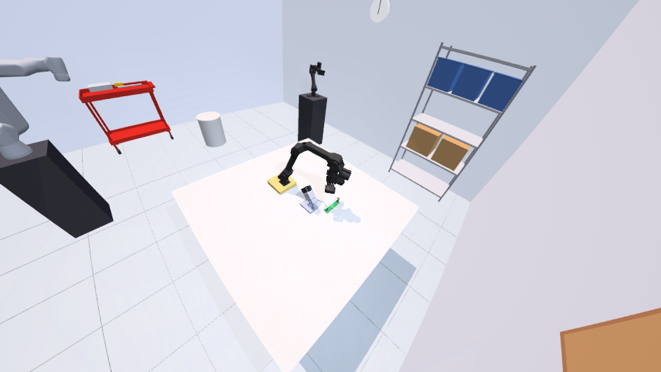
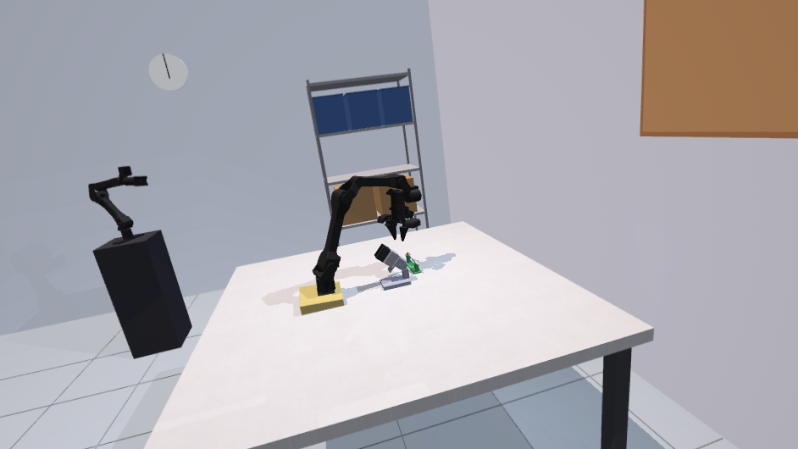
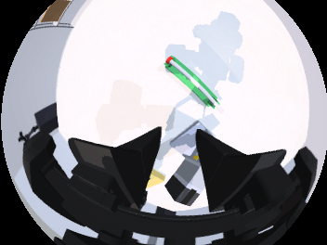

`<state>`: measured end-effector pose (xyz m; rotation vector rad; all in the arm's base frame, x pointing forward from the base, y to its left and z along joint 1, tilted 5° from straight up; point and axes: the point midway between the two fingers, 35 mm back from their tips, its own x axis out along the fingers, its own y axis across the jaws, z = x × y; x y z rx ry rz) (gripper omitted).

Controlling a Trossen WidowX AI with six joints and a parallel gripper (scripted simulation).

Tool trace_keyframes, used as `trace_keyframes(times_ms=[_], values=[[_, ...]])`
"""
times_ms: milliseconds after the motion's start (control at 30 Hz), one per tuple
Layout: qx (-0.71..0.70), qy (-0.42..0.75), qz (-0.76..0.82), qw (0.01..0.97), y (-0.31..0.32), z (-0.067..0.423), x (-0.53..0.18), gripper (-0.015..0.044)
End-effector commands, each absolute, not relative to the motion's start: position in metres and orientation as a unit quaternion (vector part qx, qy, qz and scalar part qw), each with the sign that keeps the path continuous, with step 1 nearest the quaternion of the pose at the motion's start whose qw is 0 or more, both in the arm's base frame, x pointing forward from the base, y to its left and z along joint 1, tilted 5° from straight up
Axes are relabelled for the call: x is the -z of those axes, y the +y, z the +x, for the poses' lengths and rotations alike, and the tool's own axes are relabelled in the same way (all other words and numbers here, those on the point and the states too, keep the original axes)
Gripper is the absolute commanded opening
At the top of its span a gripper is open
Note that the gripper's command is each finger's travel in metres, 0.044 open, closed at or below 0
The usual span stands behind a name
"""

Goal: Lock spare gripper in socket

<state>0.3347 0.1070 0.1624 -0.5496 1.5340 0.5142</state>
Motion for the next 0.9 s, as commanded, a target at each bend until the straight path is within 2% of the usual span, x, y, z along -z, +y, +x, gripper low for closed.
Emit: trace_keyframes(times_ms=[0, 600, 867], values=[[-0.394, 0.550, -0.590, 0.441, 0.115, 0.376, -0.165, 0.0180], [-0.394, 0.550, -0.590, 0.441, 0.119, 0.379, -0.164, 0.0180], [-0.394, 0.550, -0.590, 0.441, 0.117, 0.385, -0.133, 0.0180]])
